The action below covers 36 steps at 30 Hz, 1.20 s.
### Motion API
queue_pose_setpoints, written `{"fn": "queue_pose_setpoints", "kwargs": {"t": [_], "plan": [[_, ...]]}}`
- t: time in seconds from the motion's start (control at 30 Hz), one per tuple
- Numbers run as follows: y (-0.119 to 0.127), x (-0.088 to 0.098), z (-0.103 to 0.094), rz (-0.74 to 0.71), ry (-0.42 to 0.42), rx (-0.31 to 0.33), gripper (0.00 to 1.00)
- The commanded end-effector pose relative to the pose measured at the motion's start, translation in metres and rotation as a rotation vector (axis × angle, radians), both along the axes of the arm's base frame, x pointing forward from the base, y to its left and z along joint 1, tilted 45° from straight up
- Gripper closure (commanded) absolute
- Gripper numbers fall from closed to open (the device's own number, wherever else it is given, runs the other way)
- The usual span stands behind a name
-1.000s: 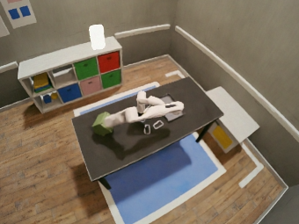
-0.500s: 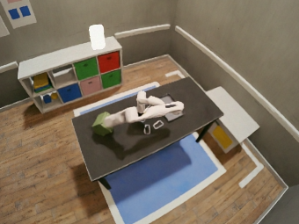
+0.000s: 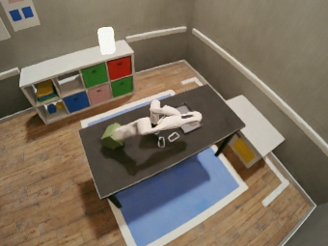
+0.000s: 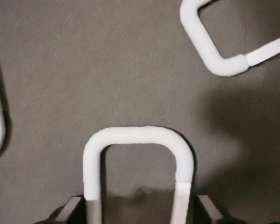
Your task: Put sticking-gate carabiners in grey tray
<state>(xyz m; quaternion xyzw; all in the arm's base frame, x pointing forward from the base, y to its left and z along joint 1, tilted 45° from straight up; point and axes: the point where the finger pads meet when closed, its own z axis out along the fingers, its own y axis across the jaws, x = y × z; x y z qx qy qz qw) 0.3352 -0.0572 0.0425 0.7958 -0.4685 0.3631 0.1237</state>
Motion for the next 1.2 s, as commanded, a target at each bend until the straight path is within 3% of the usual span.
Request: {"fn": "queue_pose_setpoints", "kwargs": {"t": [0.0,1.17], "plan": [[-0.0002,0.0009,-0.0001,0.000,-0.002,0.000,0.33],[0.0007,-0.0002,0.0006,0.001,0.000,0.001,0.41]]}}
